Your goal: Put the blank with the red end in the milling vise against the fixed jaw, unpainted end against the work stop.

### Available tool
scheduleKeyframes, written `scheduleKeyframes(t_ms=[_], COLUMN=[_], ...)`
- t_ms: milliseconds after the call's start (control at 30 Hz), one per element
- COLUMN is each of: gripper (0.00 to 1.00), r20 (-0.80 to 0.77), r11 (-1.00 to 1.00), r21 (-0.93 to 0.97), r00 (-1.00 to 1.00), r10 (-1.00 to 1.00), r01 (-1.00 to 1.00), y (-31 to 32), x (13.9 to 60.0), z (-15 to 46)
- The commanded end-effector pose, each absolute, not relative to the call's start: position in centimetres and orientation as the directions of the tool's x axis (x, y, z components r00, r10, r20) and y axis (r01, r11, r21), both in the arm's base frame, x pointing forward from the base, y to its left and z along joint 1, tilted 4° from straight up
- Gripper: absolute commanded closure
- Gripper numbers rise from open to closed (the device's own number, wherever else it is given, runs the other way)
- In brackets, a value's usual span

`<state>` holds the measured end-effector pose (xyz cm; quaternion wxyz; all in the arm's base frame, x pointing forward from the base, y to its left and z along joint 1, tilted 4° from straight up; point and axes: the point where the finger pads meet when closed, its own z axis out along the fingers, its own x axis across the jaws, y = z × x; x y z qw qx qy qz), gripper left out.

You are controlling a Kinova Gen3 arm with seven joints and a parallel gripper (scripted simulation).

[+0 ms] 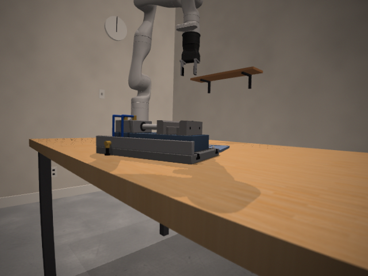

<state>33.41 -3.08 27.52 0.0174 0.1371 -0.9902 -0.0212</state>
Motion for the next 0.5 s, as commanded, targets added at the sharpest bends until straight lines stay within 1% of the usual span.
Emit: scheduleKeyframes(t_ms=[0,367,467], gripper=[0.00,0.00,0.00], r20=[0.035,0.035,0.028], r11=[0.962,0.962,0.962], r21=[0.048,0.048,0.047], r00=[-0.962,-0.962,-0.962], r10=[-0.272,-0.272,-0.272], r01=[-0.270,-0.270,-0.270], y=[-3.1,-3.0,-3.0], x=[33.2,33.0,33.2], z=[26.6,23.0,22.9])
